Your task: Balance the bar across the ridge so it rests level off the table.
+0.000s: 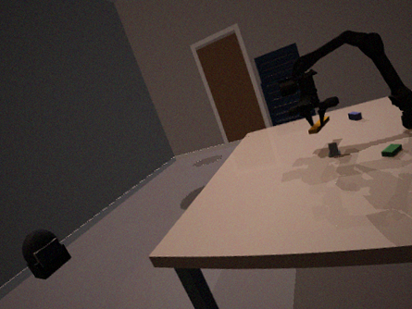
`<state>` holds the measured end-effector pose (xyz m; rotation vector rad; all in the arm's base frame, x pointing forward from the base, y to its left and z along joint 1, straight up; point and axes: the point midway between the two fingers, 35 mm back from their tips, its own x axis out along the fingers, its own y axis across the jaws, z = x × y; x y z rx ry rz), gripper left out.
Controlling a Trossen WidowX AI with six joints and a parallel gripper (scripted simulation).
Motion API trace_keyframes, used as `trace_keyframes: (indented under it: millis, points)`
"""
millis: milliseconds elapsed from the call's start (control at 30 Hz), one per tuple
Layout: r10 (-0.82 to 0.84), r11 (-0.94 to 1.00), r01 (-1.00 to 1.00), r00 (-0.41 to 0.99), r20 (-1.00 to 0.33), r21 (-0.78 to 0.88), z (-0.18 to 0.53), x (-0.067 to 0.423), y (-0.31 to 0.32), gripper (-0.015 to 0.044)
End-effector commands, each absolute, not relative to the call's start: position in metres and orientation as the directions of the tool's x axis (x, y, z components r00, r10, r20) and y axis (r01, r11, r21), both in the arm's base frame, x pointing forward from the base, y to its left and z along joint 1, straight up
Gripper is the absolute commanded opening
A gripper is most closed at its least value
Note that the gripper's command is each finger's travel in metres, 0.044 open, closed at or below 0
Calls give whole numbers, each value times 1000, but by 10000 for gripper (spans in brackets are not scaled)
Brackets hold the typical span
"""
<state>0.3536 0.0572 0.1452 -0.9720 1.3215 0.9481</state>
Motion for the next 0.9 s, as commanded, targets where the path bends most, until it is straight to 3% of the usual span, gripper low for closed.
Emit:
trace_keyframes:
  millis: [0,867]
  points:
    - [7,284,-958,31,-999,-28,147,352,75,0]
    - [14,76,-997,28,-1000,-27,147,320,157,0]
